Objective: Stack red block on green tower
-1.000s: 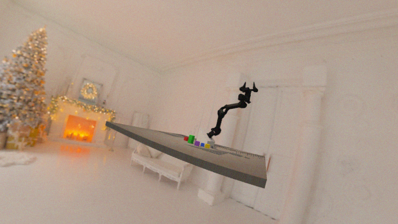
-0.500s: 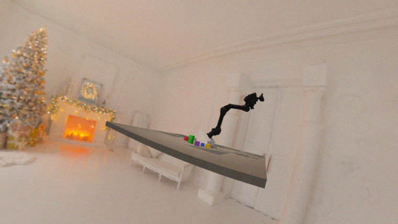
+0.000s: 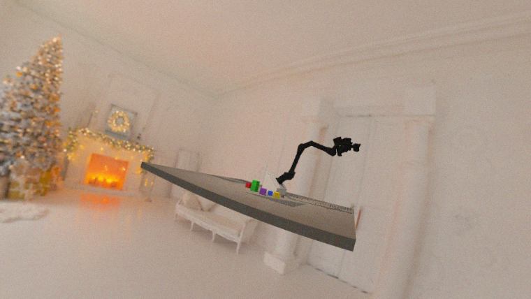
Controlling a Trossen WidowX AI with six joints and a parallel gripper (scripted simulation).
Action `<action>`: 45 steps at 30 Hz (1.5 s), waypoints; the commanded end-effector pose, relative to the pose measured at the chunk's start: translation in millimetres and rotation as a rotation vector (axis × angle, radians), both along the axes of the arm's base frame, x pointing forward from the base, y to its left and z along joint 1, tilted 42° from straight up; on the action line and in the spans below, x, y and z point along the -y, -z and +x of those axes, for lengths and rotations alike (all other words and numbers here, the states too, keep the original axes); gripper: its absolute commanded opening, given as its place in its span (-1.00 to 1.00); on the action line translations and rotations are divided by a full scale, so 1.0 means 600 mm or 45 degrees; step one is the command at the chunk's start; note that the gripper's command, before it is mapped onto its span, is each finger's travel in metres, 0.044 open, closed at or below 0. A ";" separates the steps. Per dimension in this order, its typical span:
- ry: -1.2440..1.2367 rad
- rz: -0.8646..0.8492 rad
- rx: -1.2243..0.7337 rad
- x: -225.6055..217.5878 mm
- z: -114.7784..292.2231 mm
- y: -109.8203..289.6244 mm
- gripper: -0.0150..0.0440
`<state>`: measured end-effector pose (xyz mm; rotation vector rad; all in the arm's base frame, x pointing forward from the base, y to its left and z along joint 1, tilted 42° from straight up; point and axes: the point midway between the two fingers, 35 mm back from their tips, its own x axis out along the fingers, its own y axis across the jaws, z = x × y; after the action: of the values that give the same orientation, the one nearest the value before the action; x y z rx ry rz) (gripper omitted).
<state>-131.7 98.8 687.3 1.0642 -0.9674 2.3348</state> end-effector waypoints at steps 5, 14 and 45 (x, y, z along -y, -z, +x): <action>0.306 -0.216 0.076 -0.150 0.012 0.049 1.00; 0.656 -0.485 0.151 -0.314 0.088 0.126 1.00; 1.569 -1.531 0.050 -0.469 0.639 0.505 1.00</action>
<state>222.3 389.0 406.8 -0.0952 -0.0491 1.4153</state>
